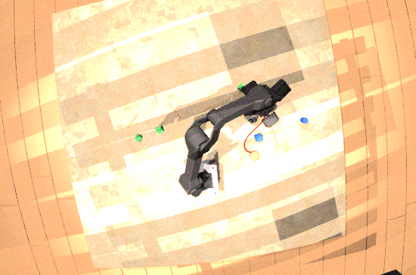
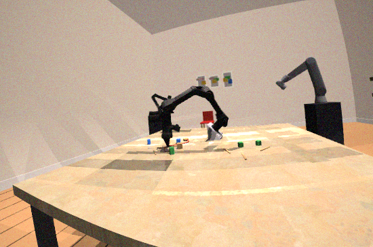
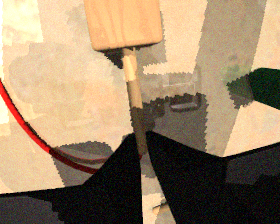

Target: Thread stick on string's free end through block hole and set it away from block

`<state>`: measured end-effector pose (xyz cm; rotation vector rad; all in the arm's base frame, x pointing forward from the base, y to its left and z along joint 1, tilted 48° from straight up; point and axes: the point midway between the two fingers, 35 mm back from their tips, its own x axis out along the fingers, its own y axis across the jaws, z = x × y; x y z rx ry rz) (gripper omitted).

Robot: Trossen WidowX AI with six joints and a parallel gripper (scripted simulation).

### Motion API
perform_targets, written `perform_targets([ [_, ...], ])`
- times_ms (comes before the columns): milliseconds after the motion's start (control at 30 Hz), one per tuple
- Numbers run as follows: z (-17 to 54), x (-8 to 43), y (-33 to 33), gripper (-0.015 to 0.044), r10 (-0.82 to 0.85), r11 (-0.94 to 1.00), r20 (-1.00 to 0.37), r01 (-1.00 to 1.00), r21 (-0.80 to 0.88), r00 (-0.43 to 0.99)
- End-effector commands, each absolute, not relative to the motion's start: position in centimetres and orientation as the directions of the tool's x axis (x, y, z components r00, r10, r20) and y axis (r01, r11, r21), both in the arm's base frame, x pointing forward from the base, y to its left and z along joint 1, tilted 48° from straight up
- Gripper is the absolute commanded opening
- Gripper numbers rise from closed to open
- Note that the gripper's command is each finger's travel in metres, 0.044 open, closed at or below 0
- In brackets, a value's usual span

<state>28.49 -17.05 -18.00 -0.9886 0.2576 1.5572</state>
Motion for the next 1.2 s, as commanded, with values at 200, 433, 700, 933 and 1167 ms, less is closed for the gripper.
perform_targets([
  [200, -17.0, 27.9, -16.0, 0.0000, 0.708, -0.261, -0.702, -0.894, -0.363, 0.079],
  [433, -16.4, 27.5, -15.4, 0.0000, 0.708, -0.261, -0.702, -0.894, -0.363, 0.079],
  [700, -15.7, 27.0, -14.6, 0.0000, 0.708, -0.261, -0.702, -0.895, -0.363, 0.079],
  [933, -15.1, 26.6, -14.1, 0.0000, 0.708, -0.260, -0.702, -0.895, -0.363, 0.078],
  [1167, -15.4, 26.6, -14.3, 0.0122, 0.708, -0.266, -0.703, -0.893, -0.362, 0.074],
])
